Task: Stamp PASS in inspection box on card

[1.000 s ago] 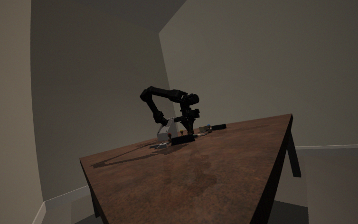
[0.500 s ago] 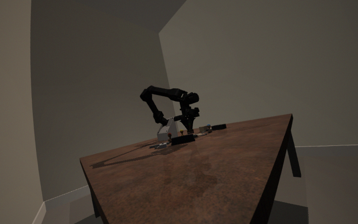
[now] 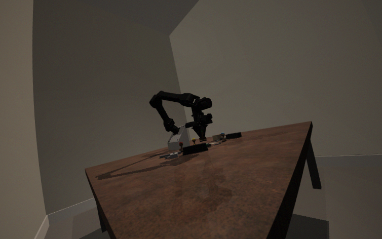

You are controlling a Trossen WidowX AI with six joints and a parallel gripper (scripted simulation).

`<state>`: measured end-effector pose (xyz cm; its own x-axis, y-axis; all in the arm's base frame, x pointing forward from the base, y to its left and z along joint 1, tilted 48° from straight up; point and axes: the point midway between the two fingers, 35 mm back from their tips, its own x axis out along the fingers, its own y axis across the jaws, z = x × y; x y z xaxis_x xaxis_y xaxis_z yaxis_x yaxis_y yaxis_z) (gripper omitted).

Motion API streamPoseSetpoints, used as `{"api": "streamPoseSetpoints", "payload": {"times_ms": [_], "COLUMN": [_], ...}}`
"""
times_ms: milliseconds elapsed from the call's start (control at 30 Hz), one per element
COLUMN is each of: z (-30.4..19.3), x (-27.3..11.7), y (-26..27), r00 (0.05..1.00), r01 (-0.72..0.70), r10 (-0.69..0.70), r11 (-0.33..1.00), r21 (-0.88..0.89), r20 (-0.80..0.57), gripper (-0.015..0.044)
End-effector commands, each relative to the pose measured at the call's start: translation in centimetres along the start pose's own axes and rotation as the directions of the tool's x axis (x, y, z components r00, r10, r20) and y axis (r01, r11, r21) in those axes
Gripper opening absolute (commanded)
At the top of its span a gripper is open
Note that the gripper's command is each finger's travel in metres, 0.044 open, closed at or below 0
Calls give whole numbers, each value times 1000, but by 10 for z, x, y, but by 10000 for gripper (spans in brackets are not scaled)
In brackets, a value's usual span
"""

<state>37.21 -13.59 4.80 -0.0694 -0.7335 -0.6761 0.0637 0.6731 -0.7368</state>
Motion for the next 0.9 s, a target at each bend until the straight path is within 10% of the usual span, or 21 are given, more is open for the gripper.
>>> {"api": "streamPoseSetpoints", "payload": {"times_ms": [0, 867], "z": [1, 0], "x": [-4, -16], "y": [0, 0], "r00": [1000, 1000], "r01": [0, 1], "r10": [0, -1], "r11": [1000, 1000], "r21": [4, 3], "r20": [4, 4], "gripper": [0, 0]}}
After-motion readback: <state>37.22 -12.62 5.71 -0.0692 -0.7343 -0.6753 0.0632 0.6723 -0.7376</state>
